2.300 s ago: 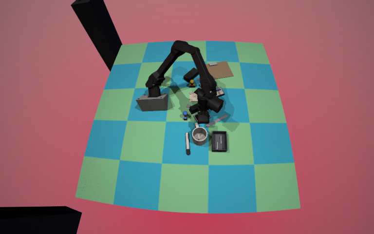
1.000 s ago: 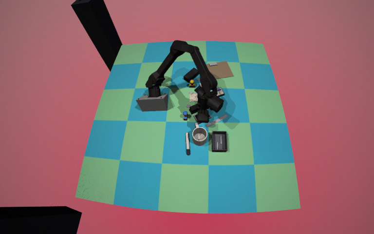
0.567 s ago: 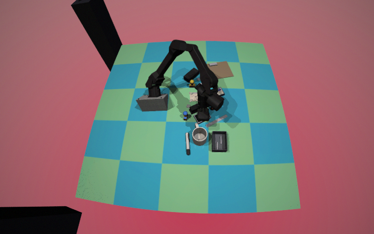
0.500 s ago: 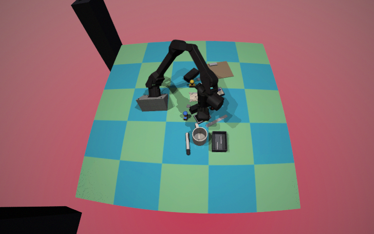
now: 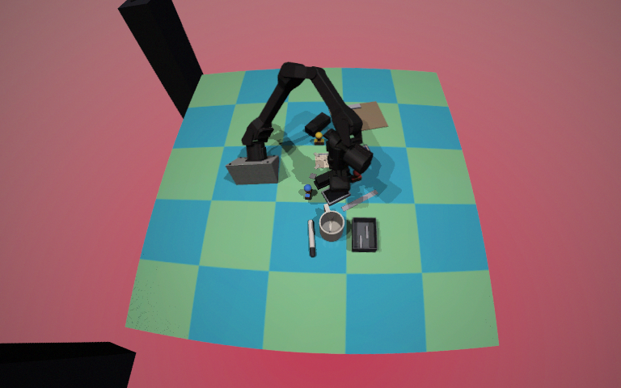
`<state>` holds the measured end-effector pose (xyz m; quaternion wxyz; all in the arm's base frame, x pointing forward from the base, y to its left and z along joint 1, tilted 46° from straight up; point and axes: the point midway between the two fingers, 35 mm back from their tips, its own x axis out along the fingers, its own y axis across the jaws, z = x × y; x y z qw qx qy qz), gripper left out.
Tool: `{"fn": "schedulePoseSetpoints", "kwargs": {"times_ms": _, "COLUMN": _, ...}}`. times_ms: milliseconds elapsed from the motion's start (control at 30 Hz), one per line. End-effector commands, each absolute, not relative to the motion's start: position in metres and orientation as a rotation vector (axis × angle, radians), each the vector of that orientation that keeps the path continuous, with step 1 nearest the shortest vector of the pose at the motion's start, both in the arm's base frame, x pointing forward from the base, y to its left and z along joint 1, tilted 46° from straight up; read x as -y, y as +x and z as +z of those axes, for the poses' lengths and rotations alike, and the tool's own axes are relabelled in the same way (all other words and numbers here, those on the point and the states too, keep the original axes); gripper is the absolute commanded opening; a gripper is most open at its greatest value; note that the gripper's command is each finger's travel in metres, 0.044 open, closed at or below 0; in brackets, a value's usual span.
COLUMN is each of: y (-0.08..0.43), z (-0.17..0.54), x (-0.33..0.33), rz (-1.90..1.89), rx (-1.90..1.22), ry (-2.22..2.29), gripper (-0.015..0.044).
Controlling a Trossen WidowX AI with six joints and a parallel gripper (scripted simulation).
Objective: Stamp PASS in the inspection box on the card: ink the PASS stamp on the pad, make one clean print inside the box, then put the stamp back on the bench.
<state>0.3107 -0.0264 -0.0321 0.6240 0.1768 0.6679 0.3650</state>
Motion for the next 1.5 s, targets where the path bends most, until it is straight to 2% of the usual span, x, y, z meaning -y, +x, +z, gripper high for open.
{"fn": "schedulePoseSetpoints", "kwargs": {"times_ms": 0, "y": 0.310, "z": -0.014, "x": 0.013, "rz": 0.894, "rx": -1.488, "ry": 0.342, "gripper": 0.0000}}
{"fn": "schedulePoseSetpoints", "kwargs": {"times_ms": 700, "y": 0.275, "z": 0.059, "x": -0.059, "rz": 1.191, "rx": -1.256, "ry": 0.039, "gripper": 0.0000}}
{"fn": "schedulePoseSetpoints", "kwargs": {"times_ms": 1467, "y": 0.274, "z": 0.051, "x": -0.068, "rz": 1.192, "rx": -1.253, "ry": 0.036, "gripper": 0.0000}}
